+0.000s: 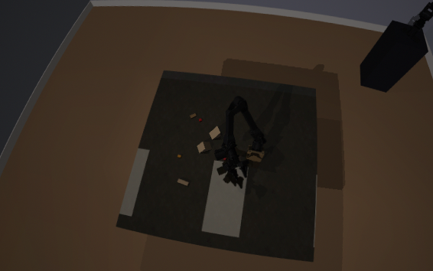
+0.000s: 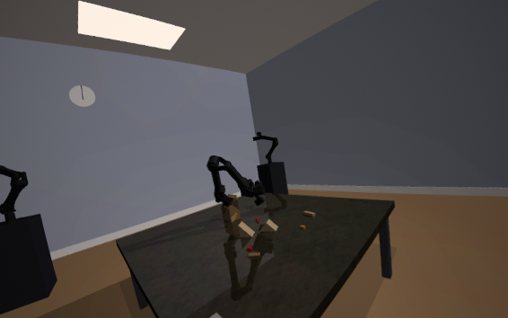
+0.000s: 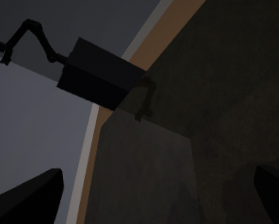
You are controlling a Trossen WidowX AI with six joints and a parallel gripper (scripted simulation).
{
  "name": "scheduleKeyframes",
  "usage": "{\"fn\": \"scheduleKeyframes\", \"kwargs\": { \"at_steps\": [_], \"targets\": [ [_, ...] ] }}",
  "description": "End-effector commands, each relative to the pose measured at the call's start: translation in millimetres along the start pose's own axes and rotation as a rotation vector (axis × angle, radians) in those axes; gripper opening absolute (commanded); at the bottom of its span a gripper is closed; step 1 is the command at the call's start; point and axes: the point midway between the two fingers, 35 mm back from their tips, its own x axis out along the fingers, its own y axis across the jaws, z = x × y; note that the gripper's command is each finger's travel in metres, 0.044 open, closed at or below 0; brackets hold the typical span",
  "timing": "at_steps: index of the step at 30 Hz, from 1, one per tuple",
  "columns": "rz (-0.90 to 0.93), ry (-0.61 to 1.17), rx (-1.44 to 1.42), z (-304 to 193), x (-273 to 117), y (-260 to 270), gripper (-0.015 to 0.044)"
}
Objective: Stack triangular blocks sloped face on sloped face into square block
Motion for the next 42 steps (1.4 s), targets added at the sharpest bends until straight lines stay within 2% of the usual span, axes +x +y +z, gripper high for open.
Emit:
{"fn": "scheduleKeyframes", "kwargs": {
  "at_steps": [1, 11, 19, 28, 36, 42],
  "targets": [
    [-0.274, -0.342, 0.782, 21, -61, -50, 0.044],
    [-0.305, -0.688, 1.284, 28, -111, -78, 0.044],
    [-0.223, -1.031, 1.674, 26, -157, -97, 0.044],
    [0.025, -1.476, 2.062, 13, -213, -112, 0.044],
    [0.429, -1.899, 2.305, -9, -262, -118, 0.044],
    [0.479, -1.941, 2.32, -12, -267, -118, 0.044]
  ]
}}
